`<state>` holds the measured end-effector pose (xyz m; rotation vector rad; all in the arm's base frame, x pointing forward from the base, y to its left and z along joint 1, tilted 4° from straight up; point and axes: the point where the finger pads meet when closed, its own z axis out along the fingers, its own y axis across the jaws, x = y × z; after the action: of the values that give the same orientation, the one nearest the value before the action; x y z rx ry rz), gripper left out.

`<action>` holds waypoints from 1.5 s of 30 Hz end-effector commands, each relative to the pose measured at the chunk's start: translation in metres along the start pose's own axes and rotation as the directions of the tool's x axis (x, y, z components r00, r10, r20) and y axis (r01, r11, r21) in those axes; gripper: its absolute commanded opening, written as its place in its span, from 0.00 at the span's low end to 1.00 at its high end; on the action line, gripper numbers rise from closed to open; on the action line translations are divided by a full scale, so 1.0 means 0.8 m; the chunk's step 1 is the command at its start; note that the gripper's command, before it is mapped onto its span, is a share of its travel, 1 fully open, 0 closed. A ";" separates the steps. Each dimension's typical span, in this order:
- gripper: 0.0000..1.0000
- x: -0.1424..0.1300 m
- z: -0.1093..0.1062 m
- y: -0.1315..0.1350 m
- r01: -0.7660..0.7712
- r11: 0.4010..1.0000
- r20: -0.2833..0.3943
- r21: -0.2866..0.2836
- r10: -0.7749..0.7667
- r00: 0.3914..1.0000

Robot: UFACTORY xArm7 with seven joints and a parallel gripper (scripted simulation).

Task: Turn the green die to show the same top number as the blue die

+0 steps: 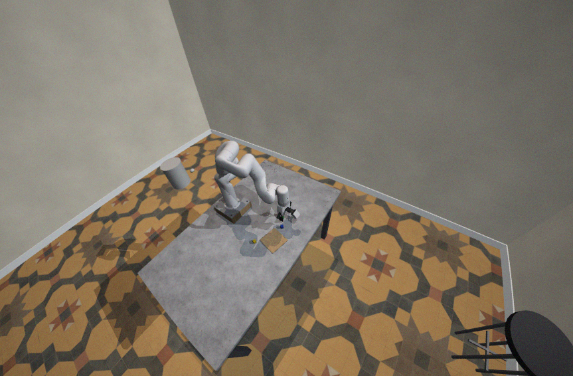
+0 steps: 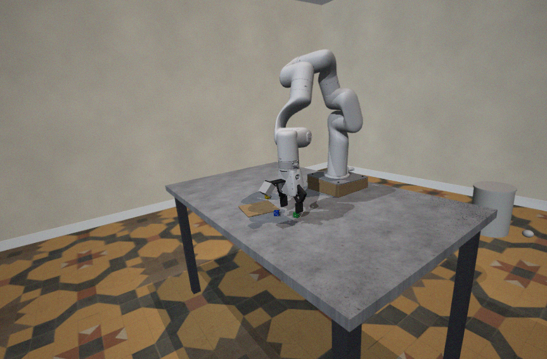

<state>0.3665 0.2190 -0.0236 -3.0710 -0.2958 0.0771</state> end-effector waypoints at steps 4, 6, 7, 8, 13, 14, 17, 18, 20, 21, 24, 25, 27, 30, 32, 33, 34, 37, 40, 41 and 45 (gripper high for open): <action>1.00 0.002 -0.002 -0.001 0.000 1.000 -0.004 0.001 0.000 1.000; 1.00 0.002 -0.002 -0.001 0.000 1.000 -0.004 0.001 0.000 1.000; 1.00 0.002 -0.002 -0.001 0.000 1.000 -0.004 0.001 0.000 1.000; 1.00 0.002 -0.002 -0.001 0.000 1.000 -0.004 0.001 0.000 1.000; 1.00 0.002 -0.002 -0.001 0.000 1.000 -0.004 0.001 0.000 1.000; 1.00 0.002 -0.002 -0.001 0.000 1.000 -0.004 0.001 0.000 1.000; 1.00 0.002 -0.002 -0.001 0.000 1.000 -0.004 0.001 0.000 1.000; 1.00 0.002 -0.002 -0.001 0.000 1.000 -0.004 0.001 0.000 1.000; 1.00 0.002 -0.002 -0.001 0.000 1.000 -0.004 0.001 0.000 1.000; 1.00 0.002 -0.004 -0.001 0.000 1.000 -0.004 0.001 0.000 1.000; 1.00 0.002 -0.016 -0.001 0.000 1.000 -0.004 0.001 0.000 1.000; 1.00 0.002 -0.022 0.000 0.000 1.000 -0.004 0.001 0.000 1.000; 1.00 0.002 -0.039 0.000 0.000 1.000 -0.004 0.001 0.000 1.000; 1.00 0.002 -0.071 0.000 0.000 1.000 -0.004 0.001 0.000 1.000; 1.00 0.002 -0.071 0.000 0.000 1.000 -0.004 0.001 0.000 1.000; 1.00 0.002 -0.082 0.000 0.000 1.000 -0.004 0.001 0.000 1.000; 1.00 0.002 -0.092 0.000 0.000 1.000 -0.004 0.001 0.000 1.000; 1.00 0.001 -0.118 0.000 0.000 1.000 -0.004 0.001 0.000 1.000; 1.00 0.001 -0.134 0.000 0.000 1.000 -0.004 0.001 0.000 1.000; 1.00 0.001 -0.137 0.000 0.000 1.000 -0.004 0.001 0.000 1.000; 1.00 0.001 -0.139 0.000 0.000 1.000 -0.004 0.001 0.000 1.000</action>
<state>0.3731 0.2154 0.0786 -3.0716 -0.2966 0.0691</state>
